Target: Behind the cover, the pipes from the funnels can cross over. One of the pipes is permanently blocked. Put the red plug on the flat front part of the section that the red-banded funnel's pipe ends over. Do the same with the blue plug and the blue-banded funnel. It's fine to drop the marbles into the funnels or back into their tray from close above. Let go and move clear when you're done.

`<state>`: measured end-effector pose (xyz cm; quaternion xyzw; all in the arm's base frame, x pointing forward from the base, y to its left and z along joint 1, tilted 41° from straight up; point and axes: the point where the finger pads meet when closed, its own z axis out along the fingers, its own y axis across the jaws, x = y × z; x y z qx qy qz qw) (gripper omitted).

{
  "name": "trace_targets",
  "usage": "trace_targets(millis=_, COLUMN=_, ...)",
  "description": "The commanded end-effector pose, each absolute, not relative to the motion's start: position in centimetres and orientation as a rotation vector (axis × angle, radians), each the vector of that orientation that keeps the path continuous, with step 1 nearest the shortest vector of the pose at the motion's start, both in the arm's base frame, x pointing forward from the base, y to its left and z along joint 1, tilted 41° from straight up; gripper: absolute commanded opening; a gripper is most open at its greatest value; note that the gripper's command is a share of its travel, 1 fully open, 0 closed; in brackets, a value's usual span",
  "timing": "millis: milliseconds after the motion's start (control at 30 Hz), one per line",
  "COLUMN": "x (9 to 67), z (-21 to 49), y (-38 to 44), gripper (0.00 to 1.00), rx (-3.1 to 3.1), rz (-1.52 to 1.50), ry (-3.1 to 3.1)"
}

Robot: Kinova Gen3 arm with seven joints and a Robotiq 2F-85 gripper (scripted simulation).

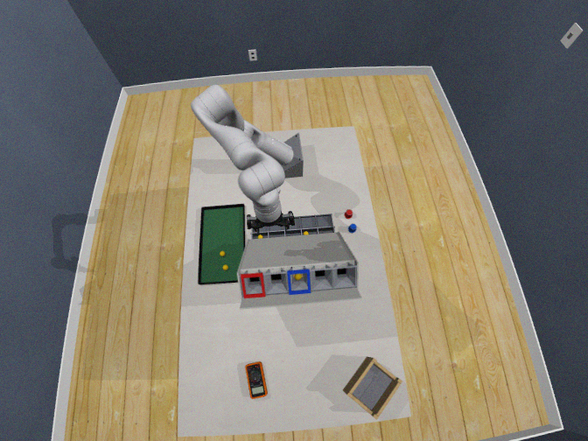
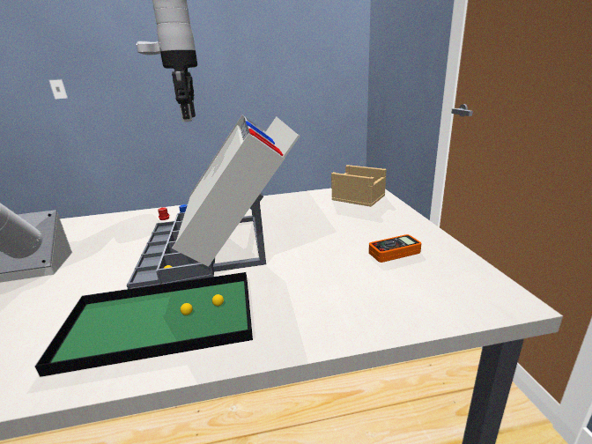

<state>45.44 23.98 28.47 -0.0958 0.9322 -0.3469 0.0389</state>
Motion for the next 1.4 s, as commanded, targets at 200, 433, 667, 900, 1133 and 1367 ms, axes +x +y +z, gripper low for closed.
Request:
trace_targets(millis=200, x=39.5, z=23.3, y=22.9, gripper=1.00, rx=-0.296, rz=-1.059, ry=2.856)
trace_targets(millis=433, x=34.4, z=18.5, y=22.0, gripper=1.00, rx=-0.296, rz=-1.059, ry=2.856)
trace_targets(millis=667, x=33.0, z=17.3, y=21.8, gripper=1.00, rx=-0.277, rz=-1.084, ry=2.872)
trace_targets(millis=900, x=33.0, z=17.3, y=21.8, gripper=1.00, rx=-0.277, rz=-1.084, ry=2.872)
trace_targets(millis=1133, x=33.0, z=17.3, y=21.8, gripper=1.00, rx=-0.277, rz=-1.084, ry=2.872)
trace_targets(millis=1367, x=33.2, z=17.7, y=21.6, gripper=1.00, rx=-0.282, rz=-1.095, ry=2.871)
